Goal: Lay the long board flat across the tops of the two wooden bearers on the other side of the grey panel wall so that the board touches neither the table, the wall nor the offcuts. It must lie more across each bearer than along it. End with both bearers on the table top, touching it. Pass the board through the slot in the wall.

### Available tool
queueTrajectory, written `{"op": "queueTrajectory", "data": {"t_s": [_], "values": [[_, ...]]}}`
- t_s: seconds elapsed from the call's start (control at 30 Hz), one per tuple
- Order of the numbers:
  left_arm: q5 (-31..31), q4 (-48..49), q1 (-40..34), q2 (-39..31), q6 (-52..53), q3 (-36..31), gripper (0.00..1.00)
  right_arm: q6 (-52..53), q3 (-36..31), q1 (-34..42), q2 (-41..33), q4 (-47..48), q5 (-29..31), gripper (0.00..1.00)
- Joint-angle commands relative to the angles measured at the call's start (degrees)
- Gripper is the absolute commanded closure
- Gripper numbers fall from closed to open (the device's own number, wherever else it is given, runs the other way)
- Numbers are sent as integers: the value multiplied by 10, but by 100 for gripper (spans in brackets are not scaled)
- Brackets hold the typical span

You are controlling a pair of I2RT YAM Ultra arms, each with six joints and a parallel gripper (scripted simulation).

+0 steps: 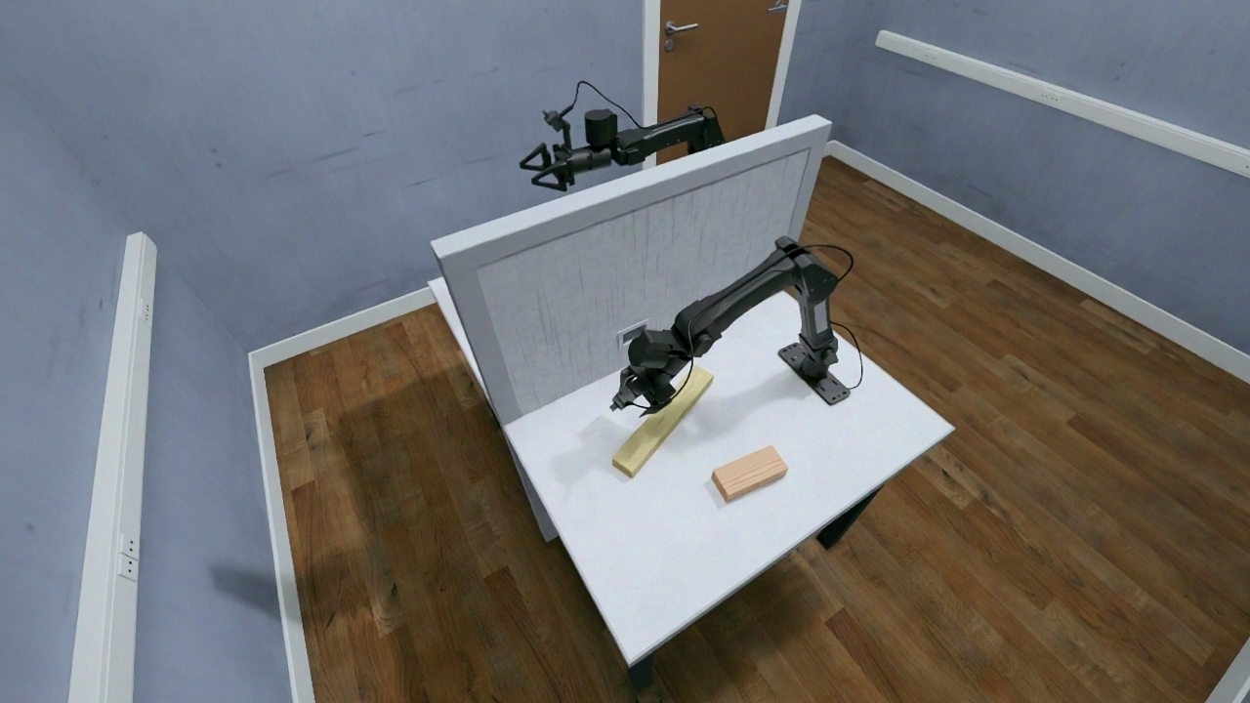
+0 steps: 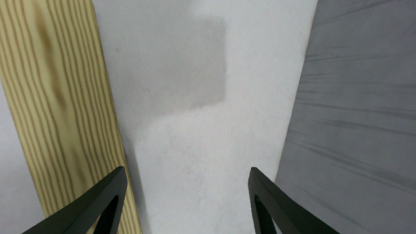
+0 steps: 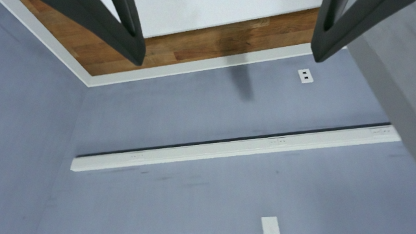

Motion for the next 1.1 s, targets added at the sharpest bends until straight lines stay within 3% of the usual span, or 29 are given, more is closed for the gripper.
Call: {"op": "queueTrajectory", "data": {"t_s": [0.0, 0.1, 0.2, 0.27, 0.33, 0.43, 0.6, 0.7, 1.07], "values": [[-65, -98, -11, -5, -12, 37, 24, -18, -20, 5, -34, -22, -20, 0], [-136, -182, -21, -46, -20, 51, 24, -33, -61, 9, -85, -31, -37, 0], [-184, -244, -17, 23, -19, 49, 24, -44, -98, 13, -119, -43, -49, 0], [-183, -154, -30, 14, -32, 75, 24, -45, -110, 17, -140, -43, -50, 0], [-189, -144, -25, 24, -37, 70, 24, -46, -117, 19, -153, -45, -51, 0], [-193, -146, -16, 26, -38, 40, 24, -47, -125, 20, -164, -45, -50, 0], [-187, -143, -20, 7, -38, 64, 24, -39, -106, 9, -152, -44, -40, 0], [-184, -165, -17, 40, -39, 34, 24, -38, -104, 10, -155, -43, -39, 0], [-187, -148, -19, 20, -40, 55, 24, -40, -120, 20, -156, -43, -46, 0]]}}
